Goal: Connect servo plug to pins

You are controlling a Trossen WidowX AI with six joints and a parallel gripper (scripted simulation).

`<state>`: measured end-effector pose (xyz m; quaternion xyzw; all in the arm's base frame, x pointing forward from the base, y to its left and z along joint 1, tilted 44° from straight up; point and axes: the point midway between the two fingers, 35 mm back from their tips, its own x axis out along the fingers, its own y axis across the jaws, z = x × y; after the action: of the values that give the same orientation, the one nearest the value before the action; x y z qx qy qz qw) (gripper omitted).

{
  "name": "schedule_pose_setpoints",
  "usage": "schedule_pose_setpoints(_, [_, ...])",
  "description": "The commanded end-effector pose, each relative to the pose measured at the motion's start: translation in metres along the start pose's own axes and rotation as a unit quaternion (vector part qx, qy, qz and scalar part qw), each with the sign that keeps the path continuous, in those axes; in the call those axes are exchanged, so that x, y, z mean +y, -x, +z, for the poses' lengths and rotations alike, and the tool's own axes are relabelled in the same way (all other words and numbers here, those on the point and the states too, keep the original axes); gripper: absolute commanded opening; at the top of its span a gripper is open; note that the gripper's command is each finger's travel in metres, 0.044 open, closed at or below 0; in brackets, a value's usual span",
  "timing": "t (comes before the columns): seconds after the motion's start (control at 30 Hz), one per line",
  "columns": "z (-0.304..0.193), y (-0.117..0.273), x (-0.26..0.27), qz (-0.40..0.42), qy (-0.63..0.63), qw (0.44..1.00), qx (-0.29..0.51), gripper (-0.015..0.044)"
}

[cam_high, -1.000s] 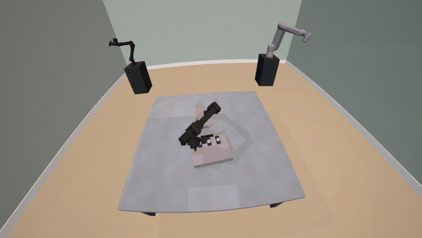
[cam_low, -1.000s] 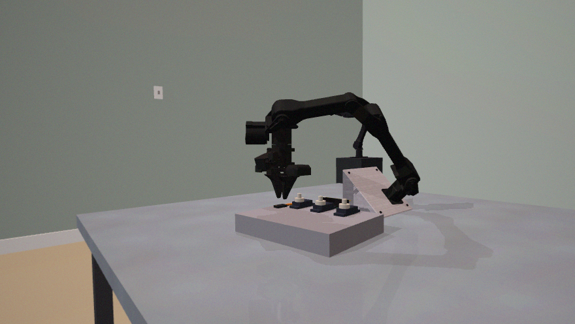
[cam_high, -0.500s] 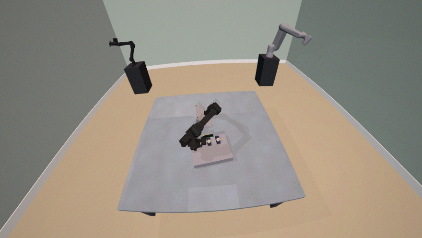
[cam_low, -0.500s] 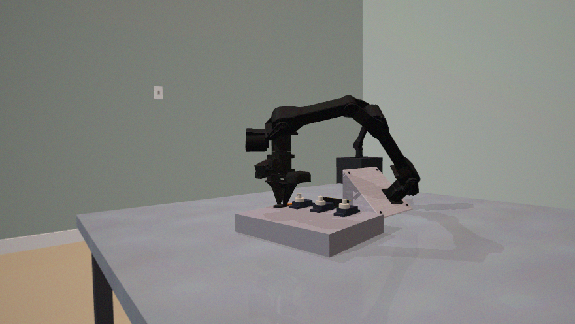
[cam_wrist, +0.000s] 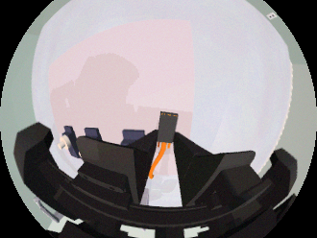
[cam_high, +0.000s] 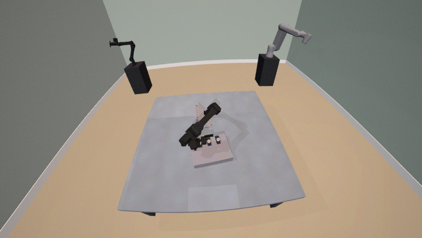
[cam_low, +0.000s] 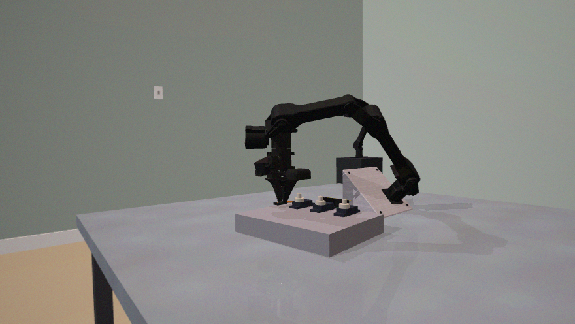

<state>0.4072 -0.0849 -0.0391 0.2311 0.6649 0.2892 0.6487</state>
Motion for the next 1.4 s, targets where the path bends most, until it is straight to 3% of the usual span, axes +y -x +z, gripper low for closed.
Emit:
schedule_pose_setpoints(0.0, [0.001,0.013,-0.002,-0.002,0.002,1.0,-0.001,0.0])
schedule_pose_setpoints(0.3, [-0.001,0.047,-0.001,-0.003,0.002,1.0,-0.001,0.0])
schedule_pose_setpoints(1.37, [-0.084,0.064,0.019,-0.005,0.028,1.0,0.001,0.0])
